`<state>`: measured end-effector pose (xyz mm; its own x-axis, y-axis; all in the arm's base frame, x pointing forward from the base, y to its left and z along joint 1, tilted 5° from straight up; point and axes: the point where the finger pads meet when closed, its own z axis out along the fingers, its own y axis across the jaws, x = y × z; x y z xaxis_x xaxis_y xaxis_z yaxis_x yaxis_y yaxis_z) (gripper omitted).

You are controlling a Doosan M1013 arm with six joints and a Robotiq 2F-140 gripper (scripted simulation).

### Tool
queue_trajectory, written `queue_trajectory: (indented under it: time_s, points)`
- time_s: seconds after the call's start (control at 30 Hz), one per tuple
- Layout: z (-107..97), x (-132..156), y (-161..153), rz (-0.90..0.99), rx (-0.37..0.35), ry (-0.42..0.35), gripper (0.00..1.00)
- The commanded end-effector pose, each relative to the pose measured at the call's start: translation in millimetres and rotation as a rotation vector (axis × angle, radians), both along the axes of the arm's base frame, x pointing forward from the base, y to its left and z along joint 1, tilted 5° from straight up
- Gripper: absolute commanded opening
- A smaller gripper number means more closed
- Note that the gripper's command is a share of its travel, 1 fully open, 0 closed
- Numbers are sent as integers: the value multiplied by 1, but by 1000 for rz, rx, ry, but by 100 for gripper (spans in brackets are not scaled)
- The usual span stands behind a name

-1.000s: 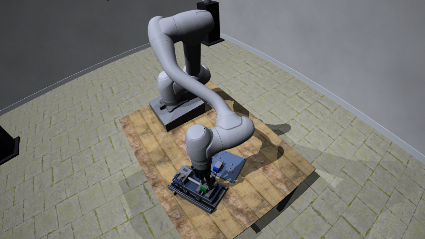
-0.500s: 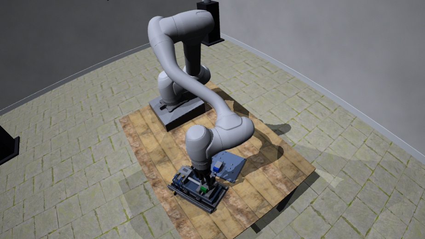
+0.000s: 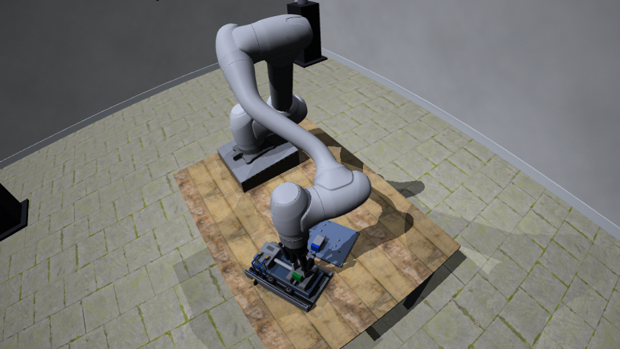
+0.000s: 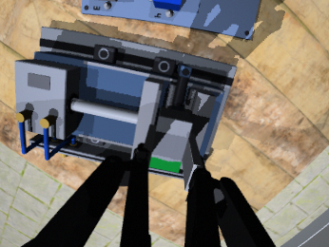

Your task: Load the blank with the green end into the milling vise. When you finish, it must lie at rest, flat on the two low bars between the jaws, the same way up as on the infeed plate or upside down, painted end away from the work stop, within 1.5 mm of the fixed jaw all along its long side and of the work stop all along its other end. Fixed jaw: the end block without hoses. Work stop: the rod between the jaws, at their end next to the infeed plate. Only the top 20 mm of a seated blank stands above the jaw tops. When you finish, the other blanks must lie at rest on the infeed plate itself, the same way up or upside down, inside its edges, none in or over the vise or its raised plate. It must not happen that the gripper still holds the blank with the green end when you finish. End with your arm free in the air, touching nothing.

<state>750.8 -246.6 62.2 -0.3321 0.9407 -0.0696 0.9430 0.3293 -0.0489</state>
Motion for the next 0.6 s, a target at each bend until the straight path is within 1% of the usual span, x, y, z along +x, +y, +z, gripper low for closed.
queue_trajectory:
  time_s: [0.0,0.57]
  points:
    - [0,0,0,0,0,0,0]
    - [-2,0,0,0,0,0,0]
